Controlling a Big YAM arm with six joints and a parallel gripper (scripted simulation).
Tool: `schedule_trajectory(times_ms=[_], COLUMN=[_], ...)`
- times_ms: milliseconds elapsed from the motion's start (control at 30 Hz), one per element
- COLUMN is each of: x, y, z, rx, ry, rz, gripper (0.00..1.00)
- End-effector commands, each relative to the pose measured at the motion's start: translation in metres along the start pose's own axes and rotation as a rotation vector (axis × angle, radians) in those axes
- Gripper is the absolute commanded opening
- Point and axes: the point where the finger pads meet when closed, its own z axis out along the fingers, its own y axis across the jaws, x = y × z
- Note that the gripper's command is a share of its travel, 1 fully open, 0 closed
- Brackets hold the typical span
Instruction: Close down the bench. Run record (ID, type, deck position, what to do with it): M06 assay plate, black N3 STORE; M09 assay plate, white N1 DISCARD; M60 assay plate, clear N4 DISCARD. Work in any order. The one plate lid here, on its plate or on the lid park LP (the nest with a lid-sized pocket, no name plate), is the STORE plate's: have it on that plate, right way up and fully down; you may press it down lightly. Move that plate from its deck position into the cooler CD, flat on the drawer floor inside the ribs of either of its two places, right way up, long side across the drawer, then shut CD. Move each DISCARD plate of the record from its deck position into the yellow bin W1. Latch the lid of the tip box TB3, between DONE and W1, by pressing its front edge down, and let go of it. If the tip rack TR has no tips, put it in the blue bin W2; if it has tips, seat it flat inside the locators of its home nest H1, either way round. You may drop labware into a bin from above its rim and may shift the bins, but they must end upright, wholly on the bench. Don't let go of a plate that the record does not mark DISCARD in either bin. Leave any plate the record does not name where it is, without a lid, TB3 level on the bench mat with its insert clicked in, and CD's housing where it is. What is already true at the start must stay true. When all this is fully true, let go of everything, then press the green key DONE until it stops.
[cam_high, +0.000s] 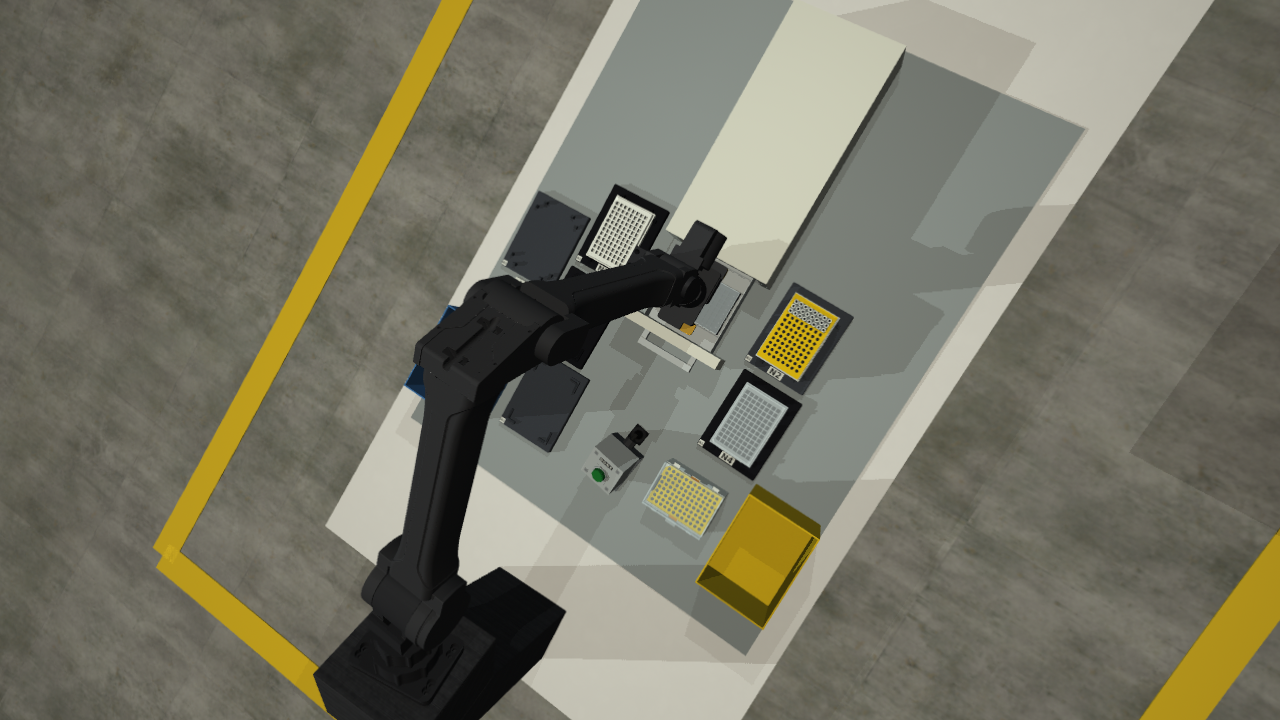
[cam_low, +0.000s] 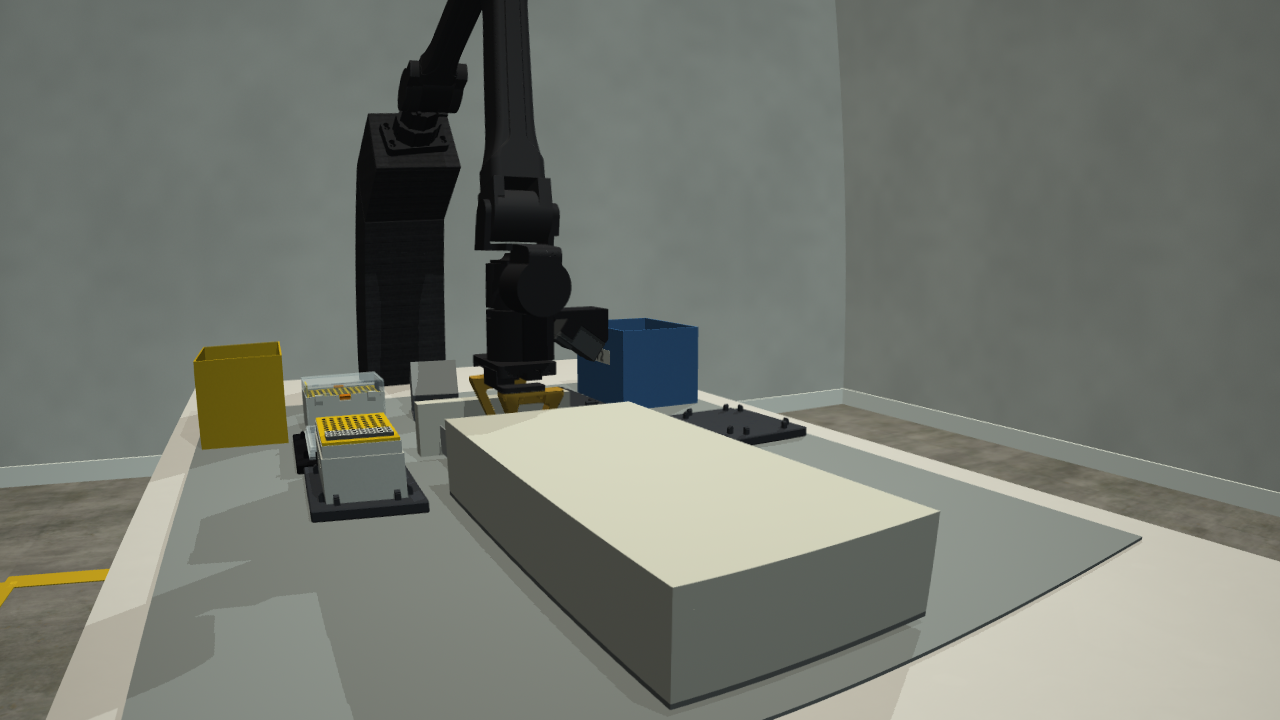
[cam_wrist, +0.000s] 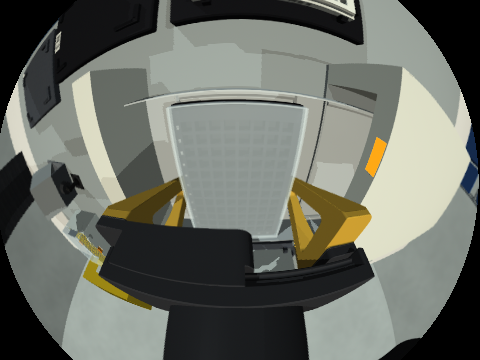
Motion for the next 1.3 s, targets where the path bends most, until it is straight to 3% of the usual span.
schedule_trajectory(times_ms=[0, 600, 900, 1267], x=[-0.008, -0.008, -0.008, -0.008], y=[-0.012, -0.019, -0.003, -0.015], z=[0.003, 0.004, 0.012, 0.013], rx=[0.028, 0.041, 0.013, 0.033], ry=[-0.007, -0.006, -0.006, -0.006], rz=[0.005, 0.005, 0.005, 0.005], gripper=[0.0, 0.0, 0.0, 0.0])
